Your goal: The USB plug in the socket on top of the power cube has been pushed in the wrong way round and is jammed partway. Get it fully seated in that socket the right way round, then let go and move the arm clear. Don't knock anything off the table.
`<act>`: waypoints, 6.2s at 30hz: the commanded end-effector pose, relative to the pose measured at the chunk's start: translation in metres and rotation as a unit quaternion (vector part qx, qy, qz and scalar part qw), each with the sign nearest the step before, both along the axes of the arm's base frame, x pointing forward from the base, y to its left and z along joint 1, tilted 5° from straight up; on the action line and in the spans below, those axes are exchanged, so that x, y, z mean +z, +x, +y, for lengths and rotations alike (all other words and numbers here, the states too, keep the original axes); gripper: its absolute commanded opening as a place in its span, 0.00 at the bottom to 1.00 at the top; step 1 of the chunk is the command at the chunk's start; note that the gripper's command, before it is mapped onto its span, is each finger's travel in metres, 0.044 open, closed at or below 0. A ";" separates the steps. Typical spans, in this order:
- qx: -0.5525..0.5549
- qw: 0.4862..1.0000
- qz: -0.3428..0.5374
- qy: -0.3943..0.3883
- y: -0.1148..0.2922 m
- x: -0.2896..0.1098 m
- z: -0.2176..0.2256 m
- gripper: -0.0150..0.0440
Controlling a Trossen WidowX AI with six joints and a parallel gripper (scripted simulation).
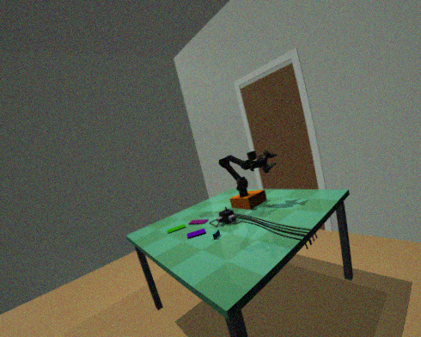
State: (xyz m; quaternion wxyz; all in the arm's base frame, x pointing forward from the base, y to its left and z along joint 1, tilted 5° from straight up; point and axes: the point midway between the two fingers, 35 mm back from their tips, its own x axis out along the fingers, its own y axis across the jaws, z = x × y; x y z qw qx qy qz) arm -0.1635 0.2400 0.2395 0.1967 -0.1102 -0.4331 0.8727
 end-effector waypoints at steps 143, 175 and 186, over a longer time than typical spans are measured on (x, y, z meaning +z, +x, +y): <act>-0.624 0.325 -0.055 -0.708 0.447 -0.179 -0.136 0.25; -0.669 0.237 0.039 -0.703 0.448 -0.169 -0.135 0.25; -0.702 0.140 0.137 -0.685 0.448 -0.169 -0.135 0.25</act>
